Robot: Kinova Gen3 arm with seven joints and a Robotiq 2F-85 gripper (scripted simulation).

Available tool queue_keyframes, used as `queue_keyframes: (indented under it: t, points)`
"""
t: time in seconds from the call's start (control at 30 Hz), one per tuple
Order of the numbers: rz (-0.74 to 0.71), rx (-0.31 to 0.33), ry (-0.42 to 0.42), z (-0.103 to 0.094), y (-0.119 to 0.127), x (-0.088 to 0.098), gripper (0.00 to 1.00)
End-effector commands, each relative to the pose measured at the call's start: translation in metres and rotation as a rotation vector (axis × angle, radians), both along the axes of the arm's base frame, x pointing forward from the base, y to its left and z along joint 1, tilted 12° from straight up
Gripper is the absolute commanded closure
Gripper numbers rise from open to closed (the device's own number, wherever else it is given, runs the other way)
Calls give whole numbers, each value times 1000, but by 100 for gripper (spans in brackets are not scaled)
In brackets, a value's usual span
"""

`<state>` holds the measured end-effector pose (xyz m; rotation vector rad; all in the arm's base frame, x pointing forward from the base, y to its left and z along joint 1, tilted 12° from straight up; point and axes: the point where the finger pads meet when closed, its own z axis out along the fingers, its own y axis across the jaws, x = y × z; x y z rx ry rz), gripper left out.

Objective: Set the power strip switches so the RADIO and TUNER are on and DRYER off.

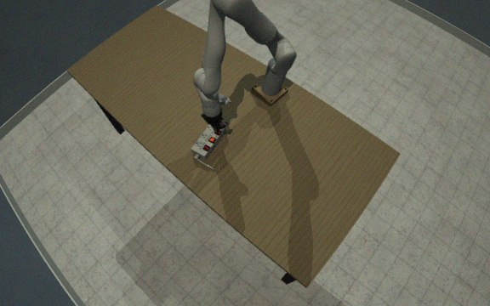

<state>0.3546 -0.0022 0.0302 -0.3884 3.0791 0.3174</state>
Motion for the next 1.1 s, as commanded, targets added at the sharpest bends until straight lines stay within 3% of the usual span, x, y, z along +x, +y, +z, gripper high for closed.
queue_keyframes:
  t: [0.0,1.07]
  points:
    - [9,-5,-5,-1,-3,0,100]
    - [9,-4,-2,-10,-1,-1,100]
